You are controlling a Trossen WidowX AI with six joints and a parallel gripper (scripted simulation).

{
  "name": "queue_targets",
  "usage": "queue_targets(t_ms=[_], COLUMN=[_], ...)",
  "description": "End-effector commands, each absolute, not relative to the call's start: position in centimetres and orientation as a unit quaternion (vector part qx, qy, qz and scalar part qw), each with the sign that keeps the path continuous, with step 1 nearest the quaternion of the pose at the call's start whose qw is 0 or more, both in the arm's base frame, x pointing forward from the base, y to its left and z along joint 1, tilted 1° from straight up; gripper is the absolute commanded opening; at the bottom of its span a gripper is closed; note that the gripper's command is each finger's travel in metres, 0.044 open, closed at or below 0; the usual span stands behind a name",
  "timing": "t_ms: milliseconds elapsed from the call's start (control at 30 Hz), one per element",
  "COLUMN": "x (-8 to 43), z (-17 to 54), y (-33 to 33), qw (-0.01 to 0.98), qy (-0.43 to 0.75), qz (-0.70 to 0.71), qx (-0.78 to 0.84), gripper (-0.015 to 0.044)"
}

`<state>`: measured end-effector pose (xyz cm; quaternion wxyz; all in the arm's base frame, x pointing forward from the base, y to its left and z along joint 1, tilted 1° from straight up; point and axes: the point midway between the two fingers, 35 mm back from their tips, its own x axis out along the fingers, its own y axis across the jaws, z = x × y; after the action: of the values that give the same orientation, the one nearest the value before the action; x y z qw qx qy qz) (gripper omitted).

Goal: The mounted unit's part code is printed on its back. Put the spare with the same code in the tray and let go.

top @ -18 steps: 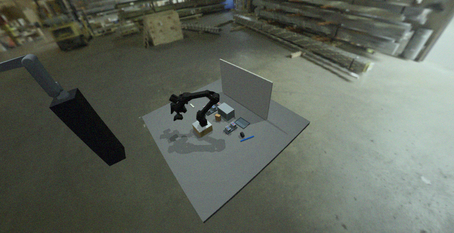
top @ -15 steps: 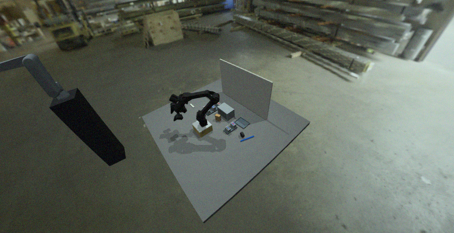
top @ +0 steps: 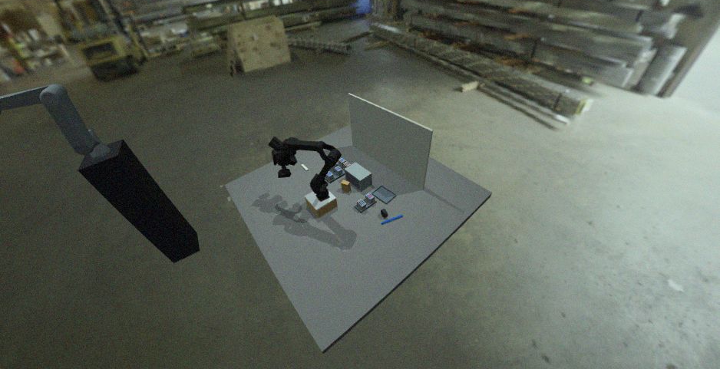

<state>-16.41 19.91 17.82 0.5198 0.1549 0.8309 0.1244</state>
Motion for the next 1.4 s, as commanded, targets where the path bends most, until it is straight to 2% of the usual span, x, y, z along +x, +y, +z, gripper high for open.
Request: queue_targets(t_ms=[0, 333, 633, 867, 1067, 1267, 1367], x=[-12.9, 0.1, 14.2, 24.7, 31.8, 36.3, 36.6], z=[18.2, 18.9, 19.1, 18.8, 18.0, 17.0, 16.8], y=[23.4, 29.6, 28.8, 23.5, 16.1, 6.8, 5.7], qw=[0.561, 0.666, 0.738, 0.764, 0.753, 0.724, 0.719], qy=[0.798, 0.712, 0.655, 0.638, 0.655, 0.687, 0.691], qz=[0.137, 0.143, 0.118, 0.083, 0.054, 0.043, 0.043], qx=[0.174, 0.171, 0.111, 0.051, -0.008, -0.050, -0.053], gripper=[0.0440, 0.0440, 0.0440, 0.0440, 0.0440, 0.0440, 0.0440])
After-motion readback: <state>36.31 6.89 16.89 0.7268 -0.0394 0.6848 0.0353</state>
